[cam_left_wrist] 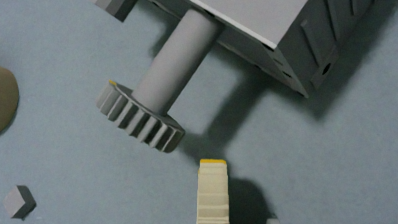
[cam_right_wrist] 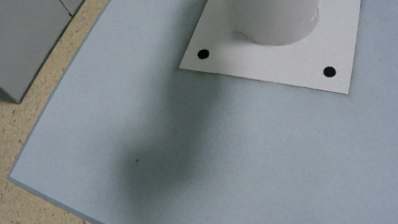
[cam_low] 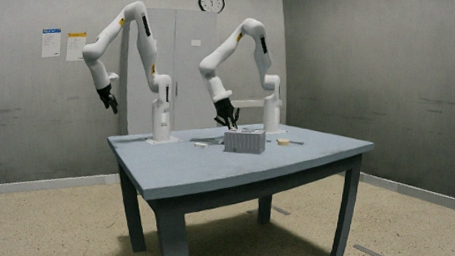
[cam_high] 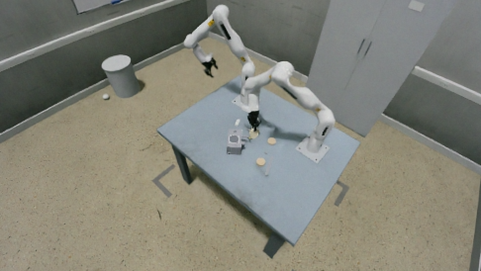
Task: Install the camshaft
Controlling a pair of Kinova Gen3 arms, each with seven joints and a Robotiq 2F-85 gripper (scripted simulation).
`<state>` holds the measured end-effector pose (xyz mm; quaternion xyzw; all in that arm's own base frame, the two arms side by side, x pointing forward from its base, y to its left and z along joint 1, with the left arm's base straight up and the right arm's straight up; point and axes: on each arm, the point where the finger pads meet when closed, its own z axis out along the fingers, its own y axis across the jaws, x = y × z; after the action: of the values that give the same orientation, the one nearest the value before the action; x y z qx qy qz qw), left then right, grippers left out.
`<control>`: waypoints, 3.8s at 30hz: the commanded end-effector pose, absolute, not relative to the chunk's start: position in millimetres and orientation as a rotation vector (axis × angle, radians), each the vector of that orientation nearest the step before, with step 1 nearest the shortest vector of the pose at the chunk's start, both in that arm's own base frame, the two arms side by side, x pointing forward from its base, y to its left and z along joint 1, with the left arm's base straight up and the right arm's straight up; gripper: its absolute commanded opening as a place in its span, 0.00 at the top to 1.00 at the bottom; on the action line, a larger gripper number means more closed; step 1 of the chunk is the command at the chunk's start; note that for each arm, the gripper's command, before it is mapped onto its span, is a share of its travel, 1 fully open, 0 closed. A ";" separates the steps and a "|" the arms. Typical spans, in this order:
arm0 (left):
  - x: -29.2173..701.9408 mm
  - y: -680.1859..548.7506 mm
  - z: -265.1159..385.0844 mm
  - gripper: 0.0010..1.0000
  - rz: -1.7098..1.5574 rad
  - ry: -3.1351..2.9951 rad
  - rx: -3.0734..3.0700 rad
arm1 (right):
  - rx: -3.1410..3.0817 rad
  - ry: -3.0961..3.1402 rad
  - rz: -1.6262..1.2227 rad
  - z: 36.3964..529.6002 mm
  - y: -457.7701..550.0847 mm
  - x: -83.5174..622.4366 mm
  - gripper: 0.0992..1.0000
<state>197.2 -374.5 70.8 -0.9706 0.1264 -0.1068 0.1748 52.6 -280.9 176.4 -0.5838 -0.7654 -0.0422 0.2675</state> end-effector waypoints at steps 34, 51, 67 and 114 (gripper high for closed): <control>197.4 -374.9 120.2 0.83 -0.304 0.358 -2.752 | -1.576 -2.066 -0.113 177.0 -281.2 52.7 0.00; 197.4 -374.9 141.4 0.83 -0.304 0.358 -2.752 | -1.576 -2.066 -0.113 177.0 -281.2 52.7 0.00; 197.4 -374.9 141.6 0.83 -0.304 0.358 -2.752 | -1.576 -2.066 -0.113 177.0 -281.2 52.7 0.00; 218.1 -341.7 147.8 0.83 -0.160 -0.033 -2.900 | -1.576 -2.066 -0.113 177.0 -281.2 52.7 0.00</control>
<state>210.9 -352.8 145.0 -0.9870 0.0332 -0.0722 0.1400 52.6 -280.9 176.4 -0.5838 -0.7654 -0.0422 0.2675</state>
